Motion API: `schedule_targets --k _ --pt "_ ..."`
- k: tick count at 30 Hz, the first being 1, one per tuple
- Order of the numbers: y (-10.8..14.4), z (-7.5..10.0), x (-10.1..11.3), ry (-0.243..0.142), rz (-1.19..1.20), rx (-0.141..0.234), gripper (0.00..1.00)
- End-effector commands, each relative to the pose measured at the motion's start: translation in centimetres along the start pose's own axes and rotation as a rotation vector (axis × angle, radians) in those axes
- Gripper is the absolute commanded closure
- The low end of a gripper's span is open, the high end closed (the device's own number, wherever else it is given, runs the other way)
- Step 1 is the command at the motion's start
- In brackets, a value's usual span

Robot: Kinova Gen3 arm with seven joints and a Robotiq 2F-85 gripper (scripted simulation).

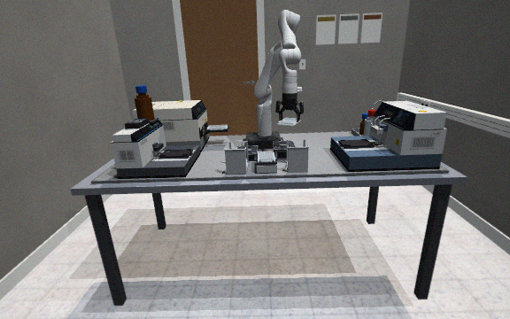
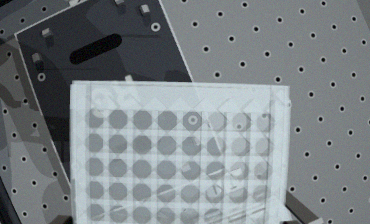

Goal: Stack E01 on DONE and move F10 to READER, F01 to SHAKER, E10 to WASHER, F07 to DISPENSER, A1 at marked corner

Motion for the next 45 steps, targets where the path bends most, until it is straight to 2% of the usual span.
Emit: schedule_targets --k 1,23,25,33,45 --pt "-1.4 0.2 0.6 -0.004 0.032 0.008 0.06" --pt "-7.6 0.1 2.3 -0.004 0.252 0.007 0.06" --pt "-7.6 0.1 2.3 -0.004 0.252 0.007 0.06" --pt "-10.1 0.1 3.3 -0.005 0.342 0.007 0.06" --pt "-12.4 0.1 5.1 -0.004 0.446 0.010 0.06"
Point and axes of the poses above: the point where the finger pads meet when closed, its own z axis back along the fingers, its own y axis across the jaws, x = y × z, the point moved 10 cm from there along z, back along the fingers, and after that the axes turned 8 degrees about -z, right-handed, at the moved point
